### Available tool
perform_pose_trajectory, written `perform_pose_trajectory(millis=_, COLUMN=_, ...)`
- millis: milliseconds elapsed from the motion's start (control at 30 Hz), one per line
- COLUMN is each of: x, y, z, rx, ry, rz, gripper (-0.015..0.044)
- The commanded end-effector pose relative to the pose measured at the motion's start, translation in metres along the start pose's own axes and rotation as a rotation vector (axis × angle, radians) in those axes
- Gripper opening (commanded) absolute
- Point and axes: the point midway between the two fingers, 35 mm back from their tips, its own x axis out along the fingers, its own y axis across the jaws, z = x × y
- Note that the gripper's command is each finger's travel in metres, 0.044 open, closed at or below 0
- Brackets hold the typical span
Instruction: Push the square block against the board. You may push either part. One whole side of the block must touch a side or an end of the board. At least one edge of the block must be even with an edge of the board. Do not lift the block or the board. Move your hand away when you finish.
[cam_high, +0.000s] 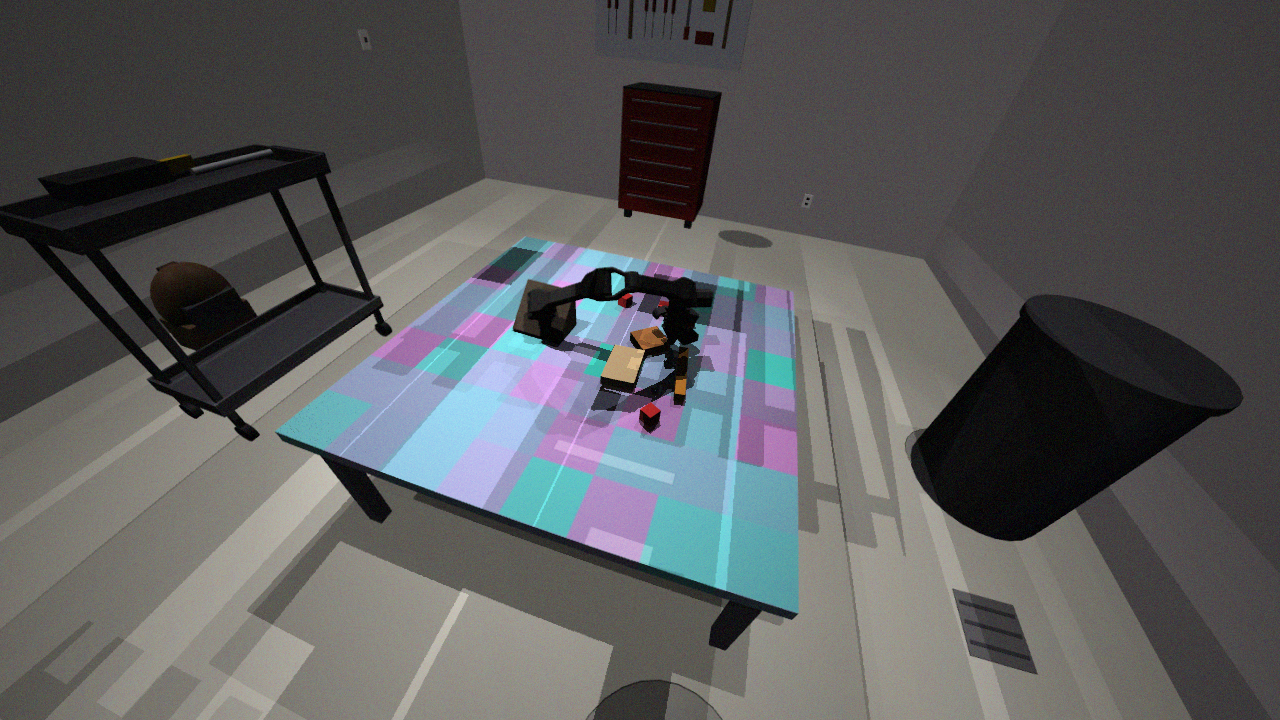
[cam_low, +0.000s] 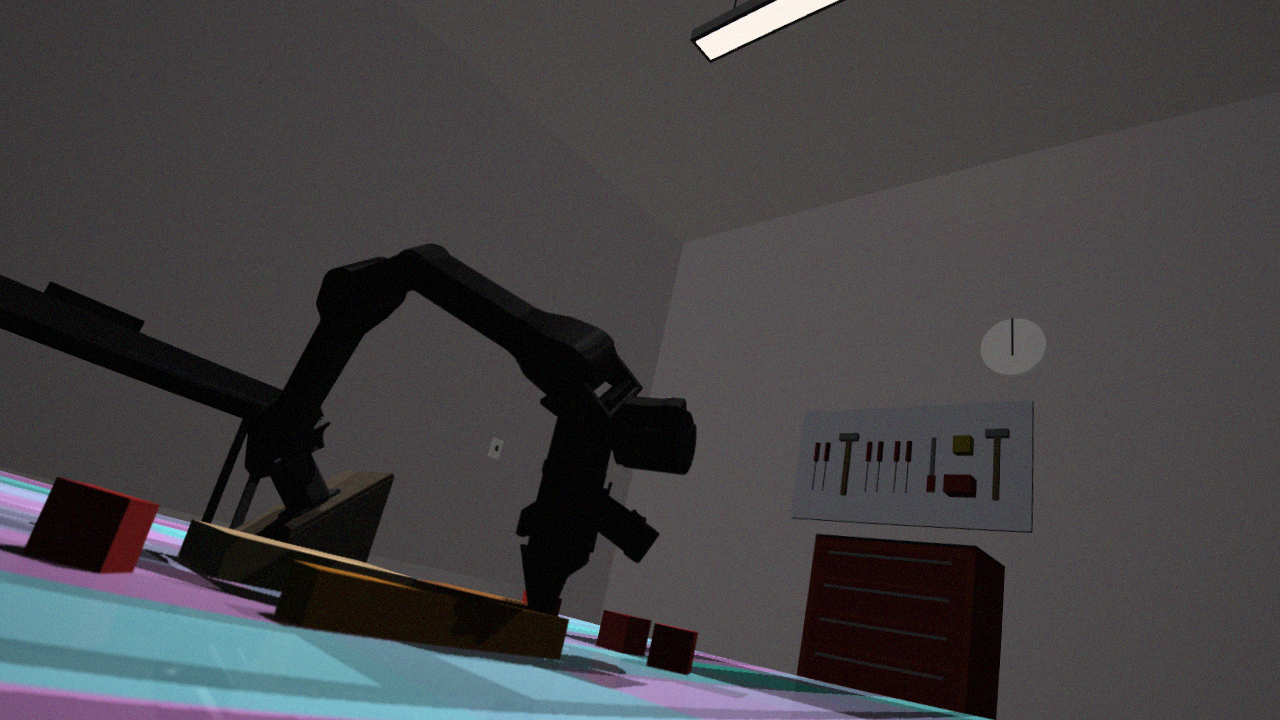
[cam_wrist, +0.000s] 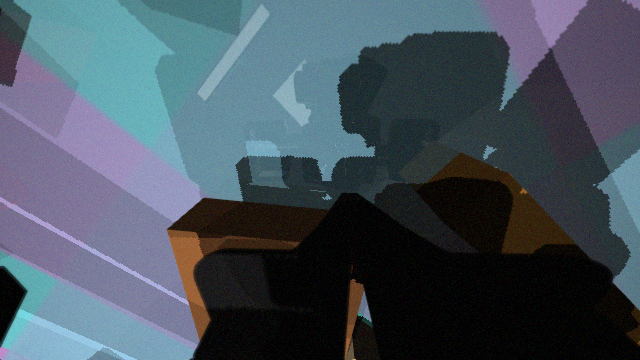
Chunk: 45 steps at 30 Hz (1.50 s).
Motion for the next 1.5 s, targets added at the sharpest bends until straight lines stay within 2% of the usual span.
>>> perform_pose_trajectory(millis=0, x=0.003, y=0.001, z=-0.005, rx=-0.01, ry=0.011, rz=0.002, gripper=0.0)
perform_pose_trajectory(millis=1467, x=0.003, y=0.003, z=-0.032, rx=-0.011, ry=0.012, rz=0.002, gripper=0.0)
